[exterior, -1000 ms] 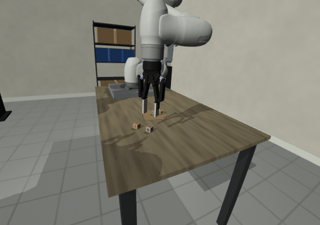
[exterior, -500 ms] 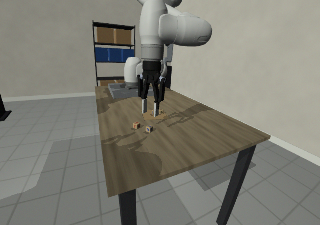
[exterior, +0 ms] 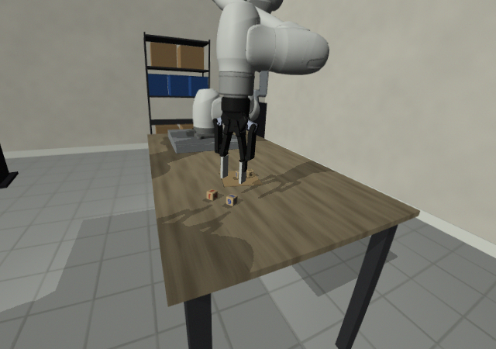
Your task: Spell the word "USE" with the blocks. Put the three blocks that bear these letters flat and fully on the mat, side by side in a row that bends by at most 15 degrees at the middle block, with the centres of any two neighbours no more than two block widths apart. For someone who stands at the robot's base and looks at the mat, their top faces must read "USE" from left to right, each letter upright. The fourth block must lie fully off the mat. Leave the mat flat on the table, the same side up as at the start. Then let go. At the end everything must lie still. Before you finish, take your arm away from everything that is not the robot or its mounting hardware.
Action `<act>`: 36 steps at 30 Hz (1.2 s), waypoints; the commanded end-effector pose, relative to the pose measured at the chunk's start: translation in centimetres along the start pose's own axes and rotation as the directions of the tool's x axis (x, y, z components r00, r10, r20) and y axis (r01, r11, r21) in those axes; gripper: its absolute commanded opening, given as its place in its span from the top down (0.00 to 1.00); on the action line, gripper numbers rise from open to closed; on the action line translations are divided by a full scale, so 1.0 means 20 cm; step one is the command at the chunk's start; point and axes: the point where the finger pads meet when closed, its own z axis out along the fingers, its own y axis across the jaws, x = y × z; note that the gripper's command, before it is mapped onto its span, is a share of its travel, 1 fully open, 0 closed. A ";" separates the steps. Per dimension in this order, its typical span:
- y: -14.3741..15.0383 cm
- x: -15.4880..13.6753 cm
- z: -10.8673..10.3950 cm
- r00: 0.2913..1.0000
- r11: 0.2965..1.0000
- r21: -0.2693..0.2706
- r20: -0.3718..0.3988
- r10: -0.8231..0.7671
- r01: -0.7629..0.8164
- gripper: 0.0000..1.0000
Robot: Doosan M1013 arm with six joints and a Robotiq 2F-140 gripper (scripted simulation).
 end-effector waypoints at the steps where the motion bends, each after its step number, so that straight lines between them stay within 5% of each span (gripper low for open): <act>1: 0.00 0.01 0.02 1.000 1.000 0.005 -0.002 0.000 0.000 0.63; 36: 0.00 0.02 0.21 1.000 1.000 0.005 -0.002 0.000 0.000 0.63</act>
